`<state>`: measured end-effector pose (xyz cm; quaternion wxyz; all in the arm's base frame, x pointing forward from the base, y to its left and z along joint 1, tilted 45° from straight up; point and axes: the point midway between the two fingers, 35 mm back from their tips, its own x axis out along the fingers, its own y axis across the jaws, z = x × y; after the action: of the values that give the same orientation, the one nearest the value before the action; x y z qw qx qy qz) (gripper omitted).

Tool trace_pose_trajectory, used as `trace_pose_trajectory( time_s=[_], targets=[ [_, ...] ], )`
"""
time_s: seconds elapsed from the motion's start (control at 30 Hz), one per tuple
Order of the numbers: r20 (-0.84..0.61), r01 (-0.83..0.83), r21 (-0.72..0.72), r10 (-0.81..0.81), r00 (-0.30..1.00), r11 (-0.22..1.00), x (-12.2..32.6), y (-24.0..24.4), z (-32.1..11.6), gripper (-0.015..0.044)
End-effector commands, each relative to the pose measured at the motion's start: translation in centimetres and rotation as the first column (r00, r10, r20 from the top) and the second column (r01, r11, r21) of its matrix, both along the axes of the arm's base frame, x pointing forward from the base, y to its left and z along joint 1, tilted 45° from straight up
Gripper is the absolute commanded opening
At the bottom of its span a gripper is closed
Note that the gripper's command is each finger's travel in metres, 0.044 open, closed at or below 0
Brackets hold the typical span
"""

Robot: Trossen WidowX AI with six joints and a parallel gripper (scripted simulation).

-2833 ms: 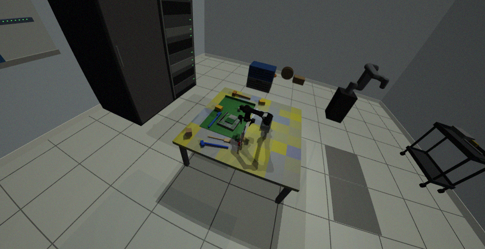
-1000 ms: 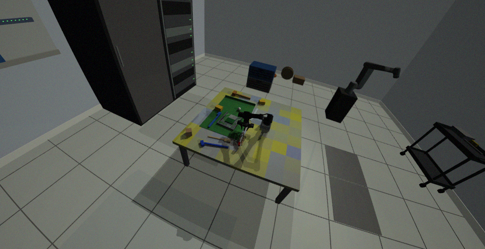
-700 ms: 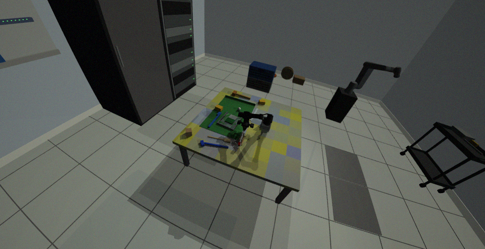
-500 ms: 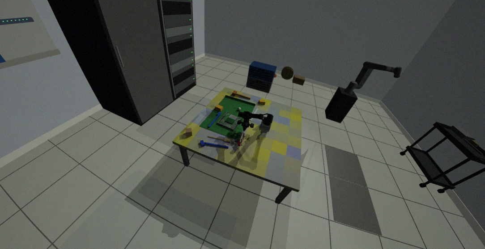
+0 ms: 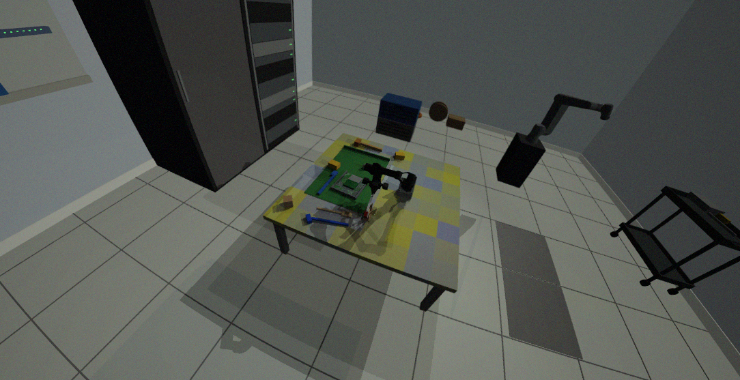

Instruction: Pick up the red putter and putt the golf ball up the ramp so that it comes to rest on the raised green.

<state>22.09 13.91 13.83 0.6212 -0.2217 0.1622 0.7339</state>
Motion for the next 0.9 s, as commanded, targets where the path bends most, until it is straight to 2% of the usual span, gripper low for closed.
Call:
trace_pose_trajectory(
  time_s=[0.0,0.27,0.57,0.87],
  targets=[
    [-0.004,-0.002,0.006,0.002,1.0,1.0,0.3,-1.4,1.6,0.0],
    [-0.007,-0.003,0.018,0.003,1.0,1.0,0.1,-3.1,3.7,0.0],
    [-0.165,0.153,-0.095,-0.167,0.972,0.984,2.9,-6.3,0.1,0.0],
    [-0.334,0.304,-0.224,-0.366,0.869,0.926,4.9,-11.4,-3.6,0.0]
  ],
)
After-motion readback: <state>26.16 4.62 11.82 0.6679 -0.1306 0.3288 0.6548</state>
